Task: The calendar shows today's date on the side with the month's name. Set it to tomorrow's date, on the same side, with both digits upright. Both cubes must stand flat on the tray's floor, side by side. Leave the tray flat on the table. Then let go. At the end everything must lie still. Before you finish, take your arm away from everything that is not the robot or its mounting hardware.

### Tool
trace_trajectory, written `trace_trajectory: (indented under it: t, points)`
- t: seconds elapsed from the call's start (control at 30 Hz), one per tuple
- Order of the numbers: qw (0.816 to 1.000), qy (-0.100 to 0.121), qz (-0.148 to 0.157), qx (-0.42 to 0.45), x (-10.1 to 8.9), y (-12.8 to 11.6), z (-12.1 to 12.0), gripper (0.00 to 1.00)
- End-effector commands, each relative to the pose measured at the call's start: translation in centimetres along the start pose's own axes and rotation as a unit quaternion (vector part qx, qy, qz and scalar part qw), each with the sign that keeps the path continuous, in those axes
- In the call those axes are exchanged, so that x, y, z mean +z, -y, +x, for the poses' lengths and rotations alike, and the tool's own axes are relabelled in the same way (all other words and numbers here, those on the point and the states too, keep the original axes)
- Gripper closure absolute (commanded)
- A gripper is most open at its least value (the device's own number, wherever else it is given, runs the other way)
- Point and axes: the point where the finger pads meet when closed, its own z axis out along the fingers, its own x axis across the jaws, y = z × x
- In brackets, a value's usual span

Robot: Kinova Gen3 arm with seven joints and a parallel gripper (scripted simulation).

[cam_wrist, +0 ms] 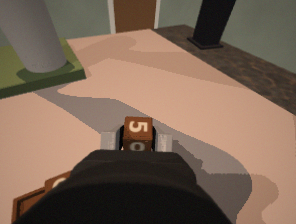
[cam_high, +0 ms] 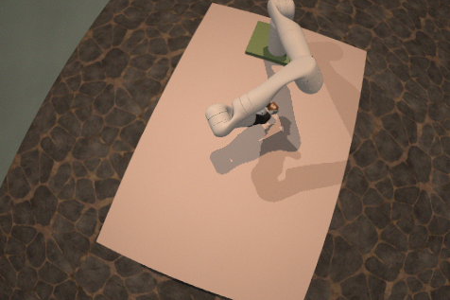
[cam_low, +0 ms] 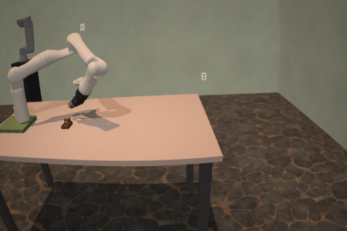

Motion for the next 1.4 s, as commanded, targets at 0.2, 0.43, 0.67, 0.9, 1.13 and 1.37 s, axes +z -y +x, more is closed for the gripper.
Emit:
trace_trajectory:
  t: [0.2, 0.43, 0.67, 0.9, 1.13, 1.37]
  points:
    - [1.0, -0.001, 0.0, 0.003, -0.1, -0.2, -0.2, 0.4]
    - [1.0, -0.001, 0.0, 0.003, -0.1, -0.2, -0.2, 0.4]
    - [1.0, -0.001, 0.0, 0.003, 0.1, -0.4, -0.2, 0.4]
    - [1.0, -0.001, 0.0, 0.003, 0.4, -0.7, -0.2, 0.4]
    - [1.0, -0.001, 0.0, 0.003, 1.1, -1.4, -0.2, 0.4]
    - [1.0, -0.001, 0.0, 0.003, 1.7, -1.9, -0.2, 0.4]
